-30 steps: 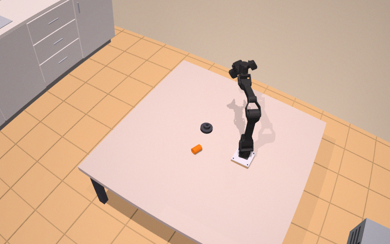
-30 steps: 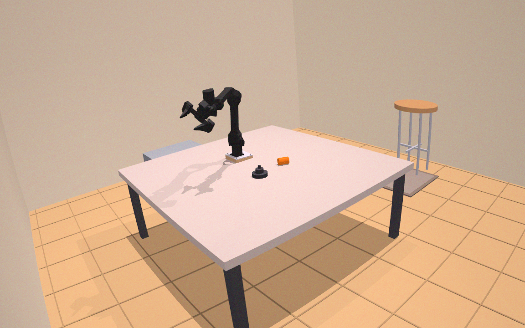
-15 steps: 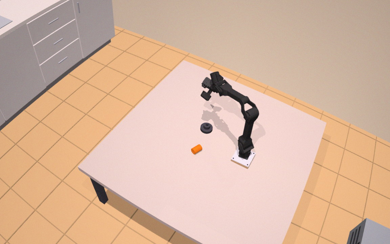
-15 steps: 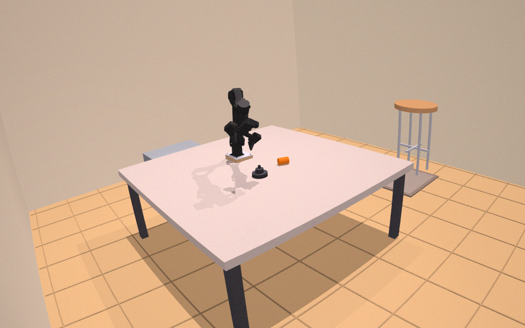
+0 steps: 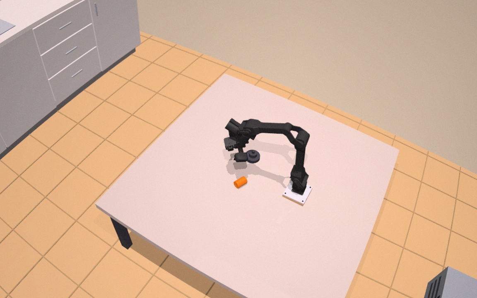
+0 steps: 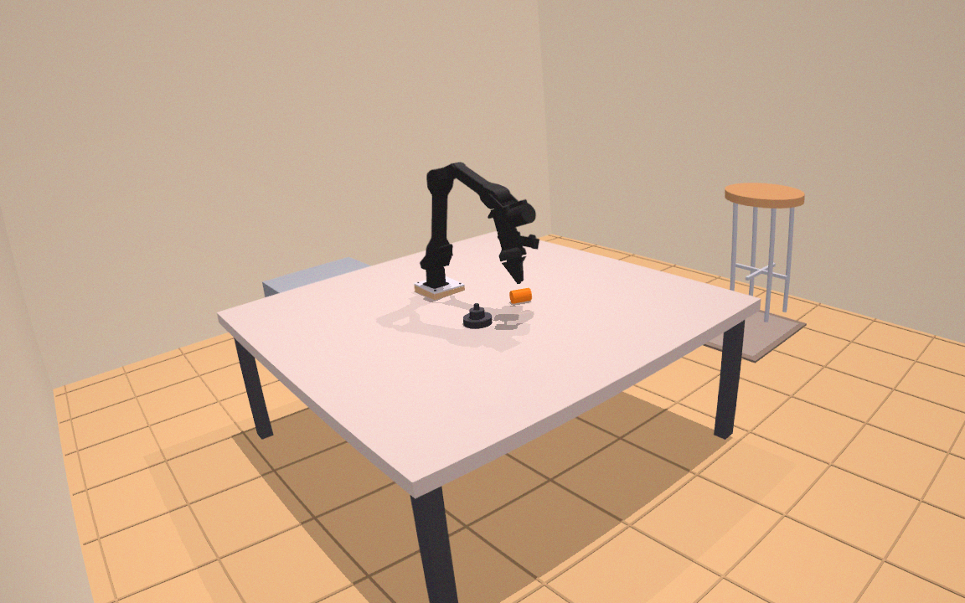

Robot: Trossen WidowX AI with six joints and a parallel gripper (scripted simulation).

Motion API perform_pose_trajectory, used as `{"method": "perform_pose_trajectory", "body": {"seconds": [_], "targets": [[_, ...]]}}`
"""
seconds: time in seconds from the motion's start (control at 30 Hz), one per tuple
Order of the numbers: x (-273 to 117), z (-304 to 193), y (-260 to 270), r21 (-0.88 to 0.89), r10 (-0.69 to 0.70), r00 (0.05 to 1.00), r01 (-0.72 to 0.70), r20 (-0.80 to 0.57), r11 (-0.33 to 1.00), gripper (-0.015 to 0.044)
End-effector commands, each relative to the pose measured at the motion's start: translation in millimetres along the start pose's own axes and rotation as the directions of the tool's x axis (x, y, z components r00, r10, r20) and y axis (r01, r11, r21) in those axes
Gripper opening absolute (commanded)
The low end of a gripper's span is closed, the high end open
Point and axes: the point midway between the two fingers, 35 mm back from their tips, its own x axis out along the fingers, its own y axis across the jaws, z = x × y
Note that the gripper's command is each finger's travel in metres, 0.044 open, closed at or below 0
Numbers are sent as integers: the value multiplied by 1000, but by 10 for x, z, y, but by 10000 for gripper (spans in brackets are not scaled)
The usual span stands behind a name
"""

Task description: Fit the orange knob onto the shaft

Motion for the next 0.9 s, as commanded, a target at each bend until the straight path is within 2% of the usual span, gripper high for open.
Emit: {"method": "perform_pose_trajectory", "body": {"seconds": [0.0,0.1,0.17,0.43,0.6,0.87], "targets": [[31,103,743,-194,166,981,-183,-99,964,440],[-35,92,1255,-320,253,948,-304,-191,897,440],[-57,79,1364,-346,269,939,-330,-214,878,440],[-57,79,1364,-346,269,939,-330,-214,878,440],[163,29,1427,-346,269,939,-330,-214,878,440],[199,22,1437,-346,269,939,-330,-214,878,440]]}}
